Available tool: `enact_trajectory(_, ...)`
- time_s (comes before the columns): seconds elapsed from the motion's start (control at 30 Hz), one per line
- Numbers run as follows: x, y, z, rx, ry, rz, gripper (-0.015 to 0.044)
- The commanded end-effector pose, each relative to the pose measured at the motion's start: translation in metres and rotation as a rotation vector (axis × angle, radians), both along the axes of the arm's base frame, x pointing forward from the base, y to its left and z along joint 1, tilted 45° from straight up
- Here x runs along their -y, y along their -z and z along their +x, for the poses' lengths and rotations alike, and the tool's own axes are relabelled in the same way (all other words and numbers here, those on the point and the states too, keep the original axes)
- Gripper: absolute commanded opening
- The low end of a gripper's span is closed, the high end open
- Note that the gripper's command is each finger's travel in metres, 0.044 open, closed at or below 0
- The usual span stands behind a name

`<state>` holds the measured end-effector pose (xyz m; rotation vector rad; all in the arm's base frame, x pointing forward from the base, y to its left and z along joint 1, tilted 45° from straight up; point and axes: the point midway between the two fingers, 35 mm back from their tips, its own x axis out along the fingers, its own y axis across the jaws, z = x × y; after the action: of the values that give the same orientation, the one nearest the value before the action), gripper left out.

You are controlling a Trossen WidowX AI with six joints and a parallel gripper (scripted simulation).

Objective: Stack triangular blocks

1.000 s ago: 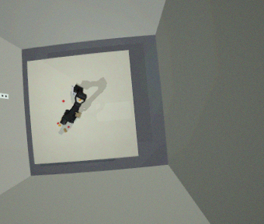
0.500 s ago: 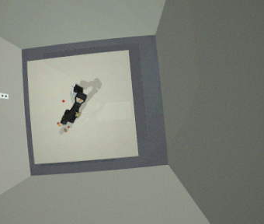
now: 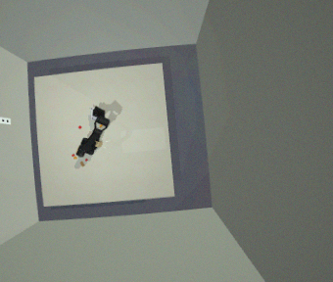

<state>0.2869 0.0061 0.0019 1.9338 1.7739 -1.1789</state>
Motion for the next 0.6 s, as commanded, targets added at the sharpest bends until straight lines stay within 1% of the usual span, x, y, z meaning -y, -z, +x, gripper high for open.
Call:
enact_trajectory(0.0, -0.0008, 0.0004, 0.0001, -0.002, 0.004, 0.005, 0.0)
enact_trajectory(0.57, -0.0008, 0.0014, -0.0002, -0.001, 0.002, 0.002, 0.0)
